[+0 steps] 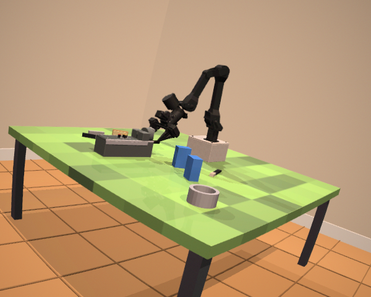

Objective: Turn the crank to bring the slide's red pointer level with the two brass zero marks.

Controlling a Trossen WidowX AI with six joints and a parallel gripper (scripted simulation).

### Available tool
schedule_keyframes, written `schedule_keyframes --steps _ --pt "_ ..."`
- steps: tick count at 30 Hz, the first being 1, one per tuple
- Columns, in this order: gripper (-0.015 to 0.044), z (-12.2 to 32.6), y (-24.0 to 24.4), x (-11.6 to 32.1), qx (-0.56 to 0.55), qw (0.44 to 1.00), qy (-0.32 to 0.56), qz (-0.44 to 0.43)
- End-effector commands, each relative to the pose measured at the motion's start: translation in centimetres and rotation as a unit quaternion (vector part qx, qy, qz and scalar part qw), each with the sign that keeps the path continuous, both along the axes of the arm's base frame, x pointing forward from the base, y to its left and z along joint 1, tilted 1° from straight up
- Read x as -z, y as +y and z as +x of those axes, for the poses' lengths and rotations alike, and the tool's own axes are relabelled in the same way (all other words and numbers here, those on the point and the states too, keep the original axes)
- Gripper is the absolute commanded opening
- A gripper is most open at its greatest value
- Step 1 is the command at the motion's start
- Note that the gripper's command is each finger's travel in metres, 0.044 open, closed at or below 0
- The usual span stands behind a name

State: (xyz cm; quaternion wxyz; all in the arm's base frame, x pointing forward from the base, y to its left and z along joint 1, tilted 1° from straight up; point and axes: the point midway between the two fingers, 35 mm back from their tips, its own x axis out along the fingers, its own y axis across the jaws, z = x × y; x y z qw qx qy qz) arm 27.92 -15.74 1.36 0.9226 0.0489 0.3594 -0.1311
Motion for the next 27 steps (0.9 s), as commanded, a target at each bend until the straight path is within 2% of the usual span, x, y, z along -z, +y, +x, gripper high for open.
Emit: schedule_keyframes --steps 1,23,27 --pt "0.0440 -0.1 0.1 0.8 -0.001 1.000 0.003 0.001" --pt "0.0440 -0.3 0.3 4.0 -0.001 1.000 0.003 0.001" --pt "0.0335 -0.3 0.3 4.0 -0.001 1.000 0.003 0.001"
